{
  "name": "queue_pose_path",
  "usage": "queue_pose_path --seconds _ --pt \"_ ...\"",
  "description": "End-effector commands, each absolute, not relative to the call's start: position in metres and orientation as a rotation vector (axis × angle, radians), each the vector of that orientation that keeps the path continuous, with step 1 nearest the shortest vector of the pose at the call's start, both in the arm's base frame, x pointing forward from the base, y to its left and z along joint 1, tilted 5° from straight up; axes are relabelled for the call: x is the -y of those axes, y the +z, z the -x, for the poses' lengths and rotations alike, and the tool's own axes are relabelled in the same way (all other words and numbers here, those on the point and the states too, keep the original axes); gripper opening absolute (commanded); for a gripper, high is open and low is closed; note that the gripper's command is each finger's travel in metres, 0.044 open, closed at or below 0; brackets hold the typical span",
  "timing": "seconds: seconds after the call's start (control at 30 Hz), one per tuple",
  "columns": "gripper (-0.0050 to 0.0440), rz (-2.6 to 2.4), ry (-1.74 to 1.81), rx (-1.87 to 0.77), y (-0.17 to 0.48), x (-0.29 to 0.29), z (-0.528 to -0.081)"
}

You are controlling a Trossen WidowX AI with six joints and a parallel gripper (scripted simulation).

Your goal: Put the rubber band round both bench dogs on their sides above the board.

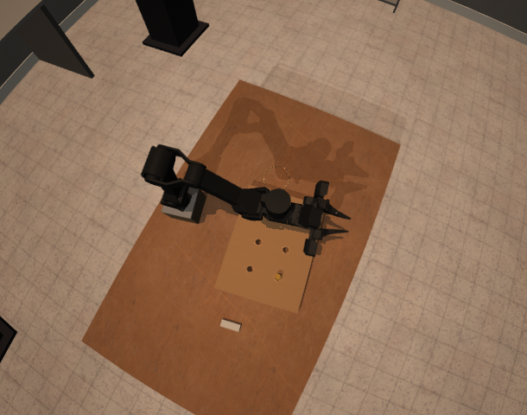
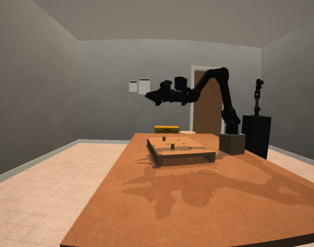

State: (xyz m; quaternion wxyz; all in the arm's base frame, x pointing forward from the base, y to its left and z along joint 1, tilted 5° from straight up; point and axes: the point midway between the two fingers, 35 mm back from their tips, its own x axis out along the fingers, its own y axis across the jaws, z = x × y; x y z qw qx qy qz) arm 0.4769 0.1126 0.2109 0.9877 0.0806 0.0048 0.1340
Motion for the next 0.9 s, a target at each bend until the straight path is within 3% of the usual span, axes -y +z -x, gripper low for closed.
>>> queue_pose_path --seconds 0.0,0.53,0.63,0.87 --pt "0.0144 -0.164 0.272 0.021 0.225 -0.113 -0.476" --pt "0.0144 -0.164 0.272 0.021 0.225 -0.113 -0.476" --pt "0.008 -0.163 0.273 0.019 0.224 -0.113 -0.476" --pt "0.008 -0.132 0.294 -0.056 0.205 -0.131 -0.477"
